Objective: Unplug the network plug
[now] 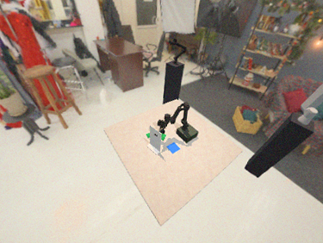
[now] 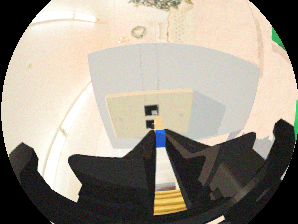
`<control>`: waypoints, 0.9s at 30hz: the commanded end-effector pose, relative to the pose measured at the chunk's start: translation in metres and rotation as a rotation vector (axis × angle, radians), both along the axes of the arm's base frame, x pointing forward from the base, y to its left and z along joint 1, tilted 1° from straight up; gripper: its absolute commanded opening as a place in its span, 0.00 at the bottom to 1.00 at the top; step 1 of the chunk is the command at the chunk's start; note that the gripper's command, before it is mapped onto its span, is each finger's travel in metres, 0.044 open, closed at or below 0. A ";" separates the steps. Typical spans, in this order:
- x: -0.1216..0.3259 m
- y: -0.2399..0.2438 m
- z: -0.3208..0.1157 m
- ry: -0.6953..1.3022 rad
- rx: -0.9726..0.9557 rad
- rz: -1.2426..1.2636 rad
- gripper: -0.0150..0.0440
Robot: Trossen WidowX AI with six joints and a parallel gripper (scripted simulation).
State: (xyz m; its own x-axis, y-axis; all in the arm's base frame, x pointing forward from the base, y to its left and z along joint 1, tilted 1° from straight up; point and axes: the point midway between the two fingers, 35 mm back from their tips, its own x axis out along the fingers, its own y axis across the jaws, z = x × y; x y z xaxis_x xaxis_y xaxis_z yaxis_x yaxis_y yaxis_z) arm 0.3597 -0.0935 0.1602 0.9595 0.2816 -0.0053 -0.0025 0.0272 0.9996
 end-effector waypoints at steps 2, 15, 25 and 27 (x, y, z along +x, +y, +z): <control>-0.005 0.000 0.000 -0.002 -0.001 0.001 0.25; -0.014 0.000 0.000 -0.001 -0.001 0.001 0.25; -0.021 -0.001 0.000 0.000 -0.001 0.001 0.25; -0.023 -0.001 0.000 0.000 -0.001 0.001 0.25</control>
